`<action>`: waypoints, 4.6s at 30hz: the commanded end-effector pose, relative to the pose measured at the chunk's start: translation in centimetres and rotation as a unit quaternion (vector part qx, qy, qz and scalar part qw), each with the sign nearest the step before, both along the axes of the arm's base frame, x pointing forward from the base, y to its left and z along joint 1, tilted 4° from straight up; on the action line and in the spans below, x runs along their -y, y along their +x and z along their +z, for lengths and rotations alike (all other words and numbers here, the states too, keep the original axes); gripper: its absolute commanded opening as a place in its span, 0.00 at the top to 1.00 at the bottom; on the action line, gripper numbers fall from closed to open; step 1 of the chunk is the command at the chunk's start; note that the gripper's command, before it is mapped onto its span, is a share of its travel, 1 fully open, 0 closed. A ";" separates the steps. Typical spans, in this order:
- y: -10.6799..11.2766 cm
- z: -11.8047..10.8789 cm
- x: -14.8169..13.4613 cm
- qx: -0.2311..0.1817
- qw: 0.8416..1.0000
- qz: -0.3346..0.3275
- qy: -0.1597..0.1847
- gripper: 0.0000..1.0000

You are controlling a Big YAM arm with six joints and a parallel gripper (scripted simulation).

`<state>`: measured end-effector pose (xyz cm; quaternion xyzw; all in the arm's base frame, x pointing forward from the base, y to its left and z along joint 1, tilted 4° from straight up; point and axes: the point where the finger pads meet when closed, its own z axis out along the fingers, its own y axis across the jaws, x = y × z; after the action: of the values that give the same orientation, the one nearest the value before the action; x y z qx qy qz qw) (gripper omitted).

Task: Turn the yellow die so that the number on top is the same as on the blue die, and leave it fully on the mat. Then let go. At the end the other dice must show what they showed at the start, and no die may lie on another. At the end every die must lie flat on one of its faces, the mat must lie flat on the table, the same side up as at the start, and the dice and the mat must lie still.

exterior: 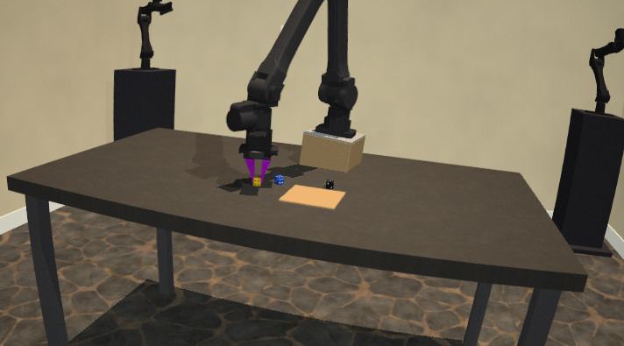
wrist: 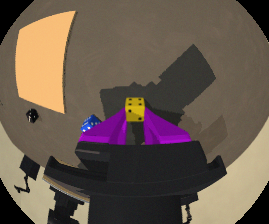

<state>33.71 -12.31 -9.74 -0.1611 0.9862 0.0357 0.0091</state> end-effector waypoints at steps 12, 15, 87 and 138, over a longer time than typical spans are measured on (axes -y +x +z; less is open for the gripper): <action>2.3 4.4 1.5 0.029 1.000 -0.001 -0.010 0.85; 2.3 6.7 1.7 0.031 0.999 -0.001 -0.011 0.85; 6.2 12.7 -11.7 -0.005 0.823 -0.568 0.023 0.85; 4.7 11.9 -16.9 -0.399 0.573 -0.674 0.244 0.85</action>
<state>36.73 4.42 0.81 0.6335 0.6309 0.2962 -0.3362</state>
